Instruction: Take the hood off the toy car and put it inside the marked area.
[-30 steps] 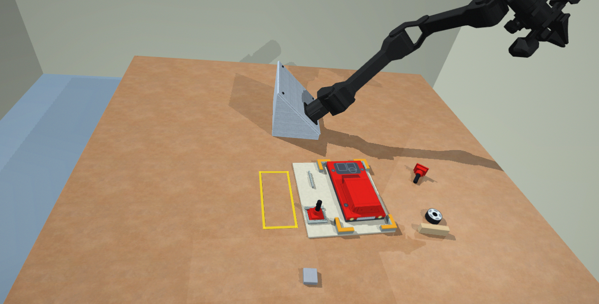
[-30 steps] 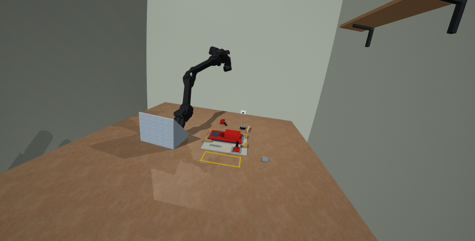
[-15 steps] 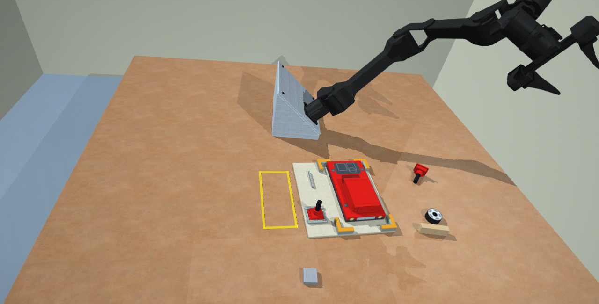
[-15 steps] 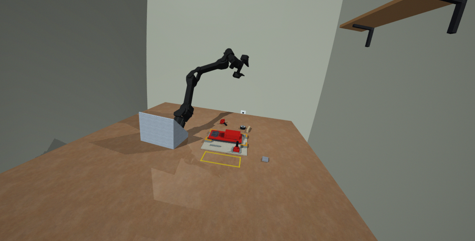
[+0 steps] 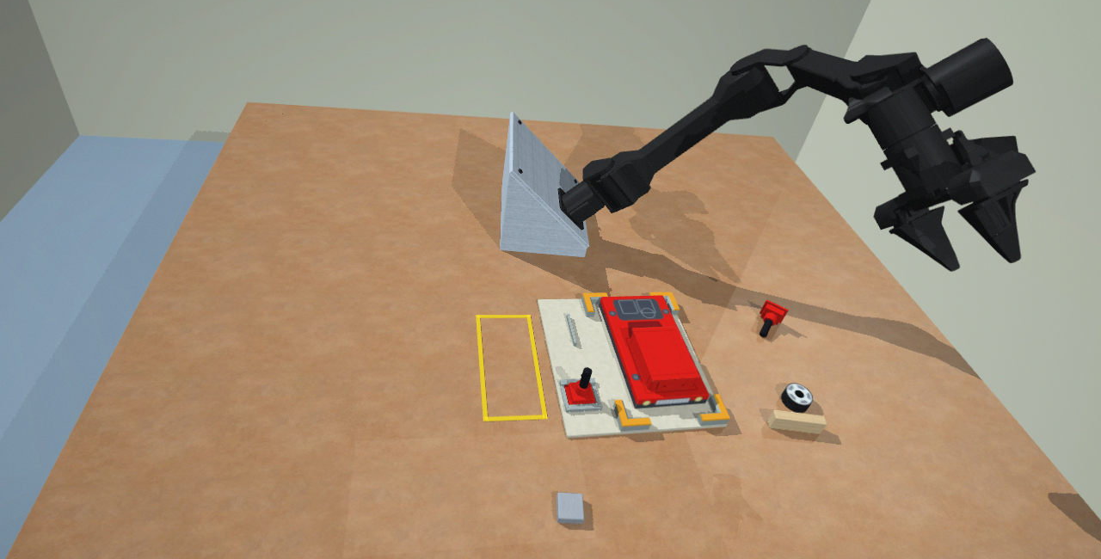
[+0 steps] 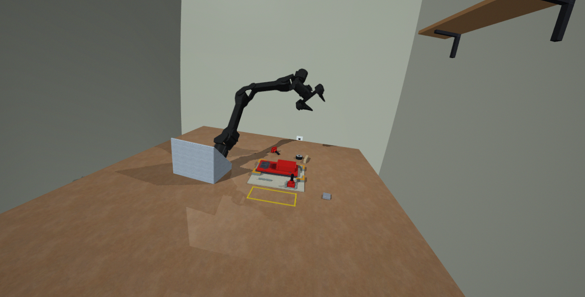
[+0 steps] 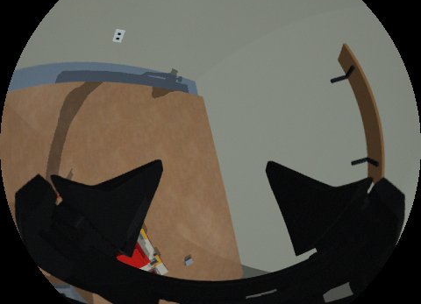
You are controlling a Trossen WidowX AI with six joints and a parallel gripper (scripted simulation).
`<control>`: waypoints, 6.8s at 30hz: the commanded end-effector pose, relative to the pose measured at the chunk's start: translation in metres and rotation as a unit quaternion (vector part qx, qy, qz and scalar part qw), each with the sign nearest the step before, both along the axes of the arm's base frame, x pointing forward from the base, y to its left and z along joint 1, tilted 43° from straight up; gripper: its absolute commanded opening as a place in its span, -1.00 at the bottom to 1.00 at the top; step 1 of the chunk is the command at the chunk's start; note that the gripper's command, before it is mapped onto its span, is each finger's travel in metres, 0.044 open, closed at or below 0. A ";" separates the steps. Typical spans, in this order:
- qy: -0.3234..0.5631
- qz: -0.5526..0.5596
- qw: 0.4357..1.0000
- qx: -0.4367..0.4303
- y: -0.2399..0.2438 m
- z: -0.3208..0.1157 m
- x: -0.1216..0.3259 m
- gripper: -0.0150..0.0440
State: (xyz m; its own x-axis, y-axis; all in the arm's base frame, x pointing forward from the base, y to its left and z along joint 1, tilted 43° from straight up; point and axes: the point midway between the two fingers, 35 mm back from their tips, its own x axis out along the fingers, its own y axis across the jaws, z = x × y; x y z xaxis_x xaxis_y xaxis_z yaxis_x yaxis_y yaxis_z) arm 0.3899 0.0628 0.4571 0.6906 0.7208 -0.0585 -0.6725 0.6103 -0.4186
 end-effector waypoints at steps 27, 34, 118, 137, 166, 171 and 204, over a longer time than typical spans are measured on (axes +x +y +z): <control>0.747 -0.115 0.651 0.063 -0.034 -0.314 -0.068 1.00; 0.747 -0.115 0.651 0.063 -0.031 -0.317 -0.068 1.00; 0.747 -0.114 0.652 0.064 0.011 -0.361 -0.072 1.00; 0.746 -0.114 0.653 0.062 0.014 -0.365 -0.072 0.64; 0.746 -0.115 0.653 0.062 0.006 -0.357 -0.072 -0.49; 0.746 -0.115 0.653 0.062 0.004 -0.355 -0.072 -0.49; 0.747 -0.115 0.652 0.061 -0.035 -0.312 -0.073 -0.49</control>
